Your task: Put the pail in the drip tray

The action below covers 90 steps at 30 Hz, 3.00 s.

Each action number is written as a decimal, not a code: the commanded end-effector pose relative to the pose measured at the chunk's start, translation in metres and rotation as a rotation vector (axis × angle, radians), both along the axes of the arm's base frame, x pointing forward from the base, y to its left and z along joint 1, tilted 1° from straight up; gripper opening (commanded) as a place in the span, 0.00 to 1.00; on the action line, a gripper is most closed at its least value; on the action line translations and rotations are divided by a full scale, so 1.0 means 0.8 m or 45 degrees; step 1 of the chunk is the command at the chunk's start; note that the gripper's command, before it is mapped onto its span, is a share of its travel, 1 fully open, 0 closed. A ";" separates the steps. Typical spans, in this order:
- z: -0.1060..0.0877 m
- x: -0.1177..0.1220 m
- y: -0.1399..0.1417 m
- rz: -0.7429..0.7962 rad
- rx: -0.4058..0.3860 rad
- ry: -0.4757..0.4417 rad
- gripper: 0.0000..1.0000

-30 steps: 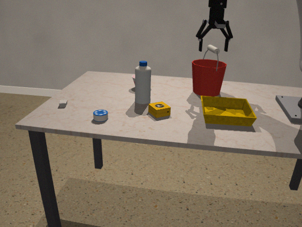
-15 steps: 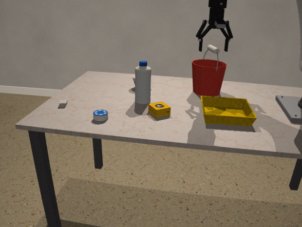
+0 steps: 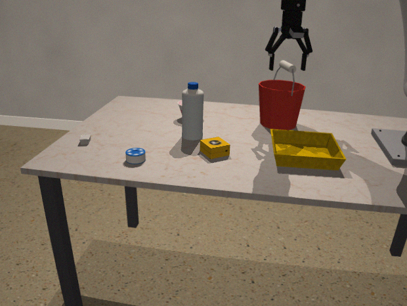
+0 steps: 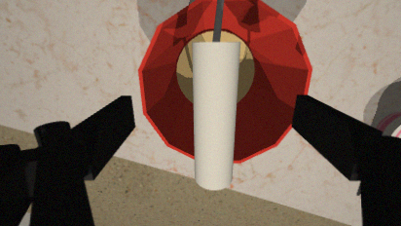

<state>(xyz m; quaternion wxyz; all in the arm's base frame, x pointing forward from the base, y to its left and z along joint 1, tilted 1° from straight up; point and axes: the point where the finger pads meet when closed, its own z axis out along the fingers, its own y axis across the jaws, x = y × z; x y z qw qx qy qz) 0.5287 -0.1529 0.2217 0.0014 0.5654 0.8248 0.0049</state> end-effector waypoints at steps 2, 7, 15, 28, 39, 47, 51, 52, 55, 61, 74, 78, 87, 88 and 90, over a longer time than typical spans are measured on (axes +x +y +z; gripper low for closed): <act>0.001 0.000 0.000 0.000 -0.001 -0.002 0.10; 0.001 0.000 0.000 0.000 -0.001 -0.002 0.10; 0.001 0.000 0.000 0.000 -0.001 -0.002 0.10; 0.001 0.000 0.000 0.000 -0.001 -0.002 0.10; 0.002 0.000 0.000 0.000 -0.001 -0.002 0.10; 0.004 0.000 0.000 0.000 -0.001 -0.002 0.10; 0.008 0.000 0.000 0.000 -0.001 -0.002 0.10; 0.009 0.000 0.000 0.000 -0.001 -0.002 0.10; 0.012 0.000 0.000 0.000 -0.001 -0.002 0.10; 0.018 0.000 0.000 0.000 -0.001 -0.002 0.10; 0.041 0.000 -0.001 0.000 -0.001 -0.002 0.10; 0.050 0.000 -0.001 0.000 -0.001 -0.002 0.10; 0.071 0.000 -0.001 0.000 -0.001 -0.002 0.10; 0.073 0.000 -0.001 0.000 -0.001 -0.002 0.10; 0.075 0.000 -0.001 0.000 -0.001 -0.002 0.10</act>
